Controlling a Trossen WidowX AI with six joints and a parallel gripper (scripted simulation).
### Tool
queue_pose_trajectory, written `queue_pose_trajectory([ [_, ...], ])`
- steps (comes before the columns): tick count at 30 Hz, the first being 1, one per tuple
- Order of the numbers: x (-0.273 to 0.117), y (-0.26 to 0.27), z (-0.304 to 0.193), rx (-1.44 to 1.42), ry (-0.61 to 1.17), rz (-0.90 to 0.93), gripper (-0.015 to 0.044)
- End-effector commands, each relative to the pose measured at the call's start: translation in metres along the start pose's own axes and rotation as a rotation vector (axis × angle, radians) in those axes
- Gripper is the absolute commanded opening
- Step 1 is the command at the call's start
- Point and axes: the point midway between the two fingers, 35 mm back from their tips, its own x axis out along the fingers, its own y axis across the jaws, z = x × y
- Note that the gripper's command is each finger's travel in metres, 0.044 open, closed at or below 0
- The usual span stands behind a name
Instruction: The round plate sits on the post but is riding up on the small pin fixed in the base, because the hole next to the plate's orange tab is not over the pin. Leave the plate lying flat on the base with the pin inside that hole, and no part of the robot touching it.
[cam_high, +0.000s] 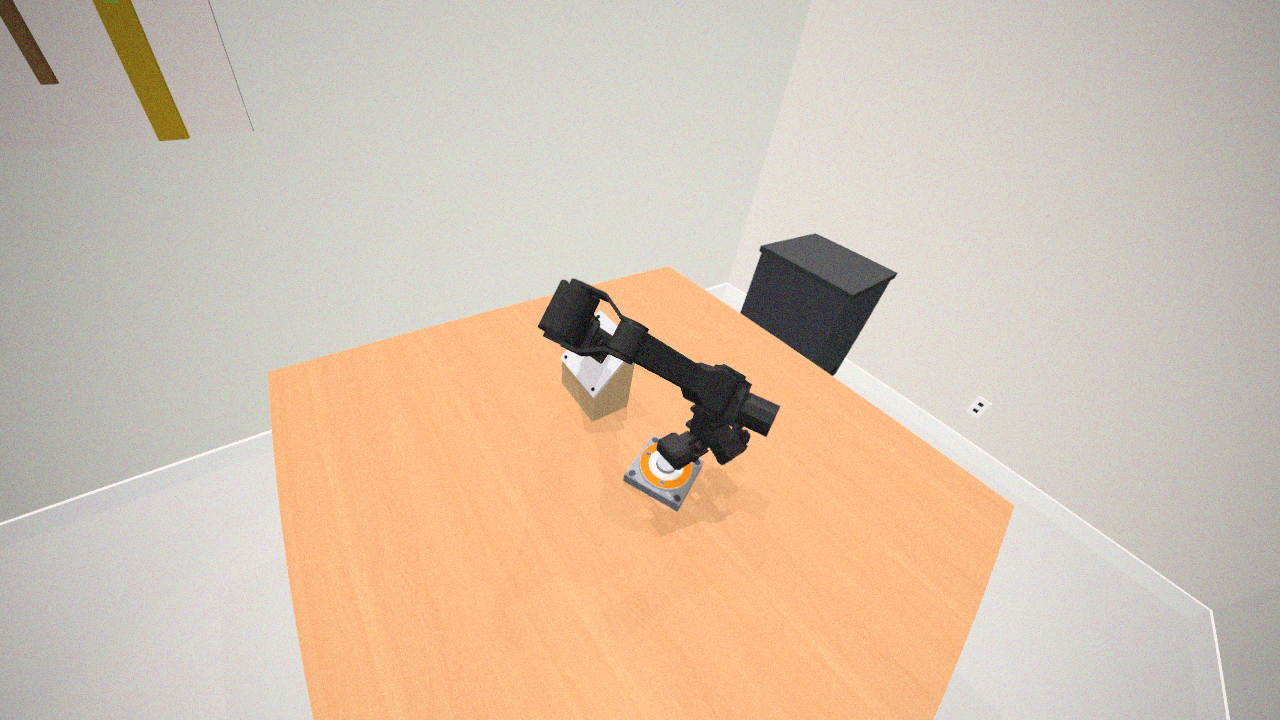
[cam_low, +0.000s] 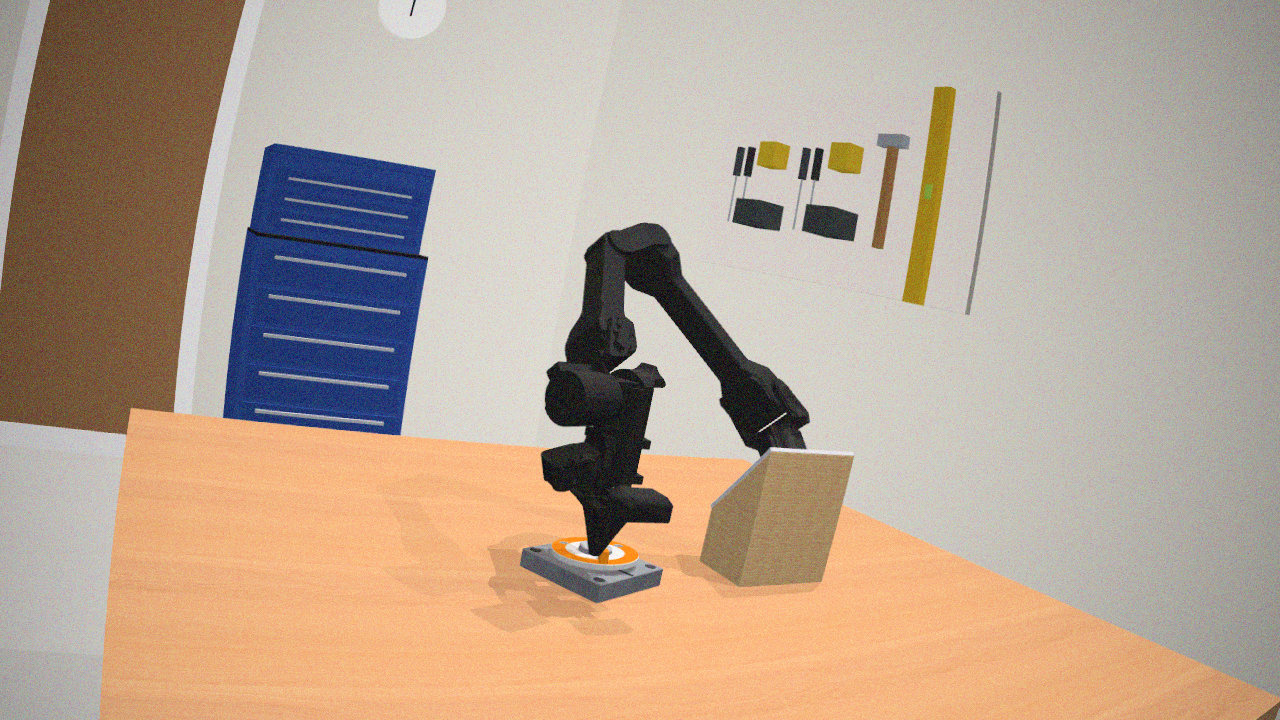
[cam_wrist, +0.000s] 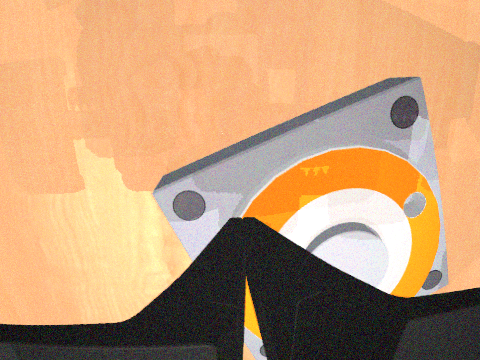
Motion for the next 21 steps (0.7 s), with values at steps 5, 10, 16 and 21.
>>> queue_pose_trajectory([
  [5,0.002,0.004,-0.012,-0.005,0.011,0.000,0.0000],
  [10,0.001,0.005,-0.016,-0.005,0.011,0.000,0.0000],
  [16,0.001,0.007,-0.023,-0.005,0.011,0.000,0.0000],
  [21,0.001,0.007,-0.026,-0.005,0.011,0.000,0.0000],
])
